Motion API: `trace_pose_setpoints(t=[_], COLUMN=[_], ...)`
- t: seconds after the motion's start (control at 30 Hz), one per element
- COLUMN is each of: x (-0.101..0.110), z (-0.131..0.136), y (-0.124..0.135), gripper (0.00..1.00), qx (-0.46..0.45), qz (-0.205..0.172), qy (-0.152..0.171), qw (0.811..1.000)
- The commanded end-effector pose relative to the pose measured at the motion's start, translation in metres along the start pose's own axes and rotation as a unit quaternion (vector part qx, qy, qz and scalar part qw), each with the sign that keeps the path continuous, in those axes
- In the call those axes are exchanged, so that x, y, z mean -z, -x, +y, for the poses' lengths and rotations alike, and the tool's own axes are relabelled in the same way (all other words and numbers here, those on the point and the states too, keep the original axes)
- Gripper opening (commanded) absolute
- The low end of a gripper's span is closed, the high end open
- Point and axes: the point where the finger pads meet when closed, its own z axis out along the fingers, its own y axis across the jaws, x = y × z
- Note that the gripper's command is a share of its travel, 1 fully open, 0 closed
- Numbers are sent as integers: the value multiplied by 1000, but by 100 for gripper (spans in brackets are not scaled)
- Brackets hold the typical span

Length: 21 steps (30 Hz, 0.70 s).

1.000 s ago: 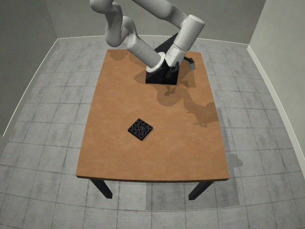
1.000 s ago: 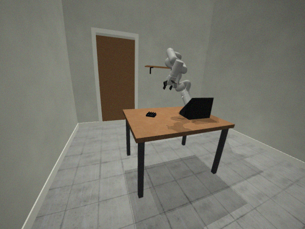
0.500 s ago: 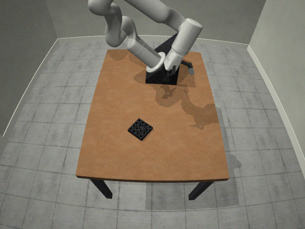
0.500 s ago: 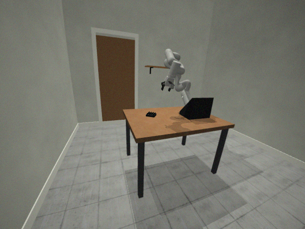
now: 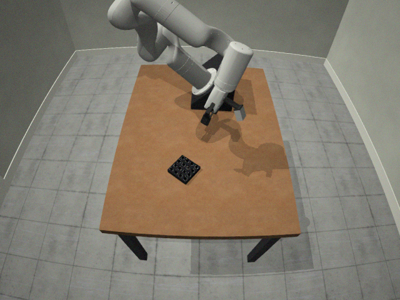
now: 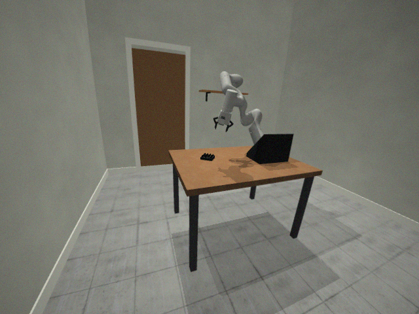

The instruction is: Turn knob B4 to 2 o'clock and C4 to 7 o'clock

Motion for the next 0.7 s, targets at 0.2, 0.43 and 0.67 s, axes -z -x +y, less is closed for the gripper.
trace_pose_setpoints(t=[0.2, 0.43, 0.67], x=[-43, -74, -106], z=[24, 37, 49], y=[-4, -5, -3], gripper=[100, 100, 100], qx=[-173, -286, -400], qz=[19, 25, 27], qy=[-26, -48, -72], qw=[984, 957, 913])
